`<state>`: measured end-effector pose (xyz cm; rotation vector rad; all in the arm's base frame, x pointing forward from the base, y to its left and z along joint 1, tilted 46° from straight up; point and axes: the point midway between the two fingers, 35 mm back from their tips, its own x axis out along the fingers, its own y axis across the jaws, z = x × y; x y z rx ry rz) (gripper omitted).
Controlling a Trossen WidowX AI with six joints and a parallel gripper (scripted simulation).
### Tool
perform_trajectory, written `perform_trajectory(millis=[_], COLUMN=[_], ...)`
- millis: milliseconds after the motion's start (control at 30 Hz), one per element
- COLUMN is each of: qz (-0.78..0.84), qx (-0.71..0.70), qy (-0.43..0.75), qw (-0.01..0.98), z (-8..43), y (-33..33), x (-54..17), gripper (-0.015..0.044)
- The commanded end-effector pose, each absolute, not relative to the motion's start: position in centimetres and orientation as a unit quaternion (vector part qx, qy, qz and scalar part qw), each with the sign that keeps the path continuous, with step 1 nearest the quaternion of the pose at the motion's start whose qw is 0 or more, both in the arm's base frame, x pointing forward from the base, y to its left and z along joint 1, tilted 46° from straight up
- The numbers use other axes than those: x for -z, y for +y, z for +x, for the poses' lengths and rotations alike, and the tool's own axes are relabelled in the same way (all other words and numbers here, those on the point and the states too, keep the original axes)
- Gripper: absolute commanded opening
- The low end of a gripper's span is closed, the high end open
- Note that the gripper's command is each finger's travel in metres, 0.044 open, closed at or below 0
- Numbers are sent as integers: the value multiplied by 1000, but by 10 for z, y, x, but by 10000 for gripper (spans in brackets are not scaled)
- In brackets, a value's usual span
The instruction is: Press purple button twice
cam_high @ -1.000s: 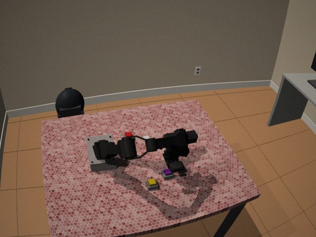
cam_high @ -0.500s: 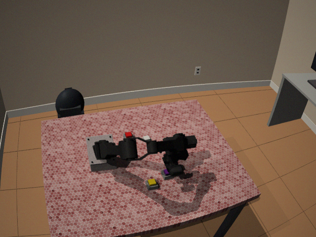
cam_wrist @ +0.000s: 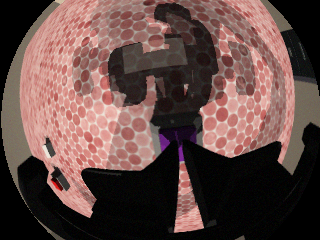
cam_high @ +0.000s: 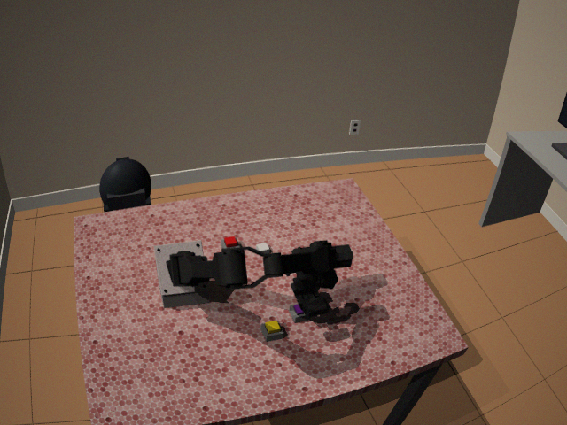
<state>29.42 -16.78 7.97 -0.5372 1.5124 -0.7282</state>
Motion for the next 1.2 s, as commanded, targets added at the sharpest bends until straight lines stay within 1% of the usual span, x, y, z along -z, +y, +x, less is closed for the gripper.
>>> perform_trajectory(millis=[0,167,333,1167], qz=[-238,-238,-238,-238], qx=[317,317,317,317], qy=[666,666,666,666], qw=[632,632,632,632], z=[292,292,295,292], y=[-168,-168,-145,-168], x=[-78,-78,-101,-79], gripper=[20,20,20,20])
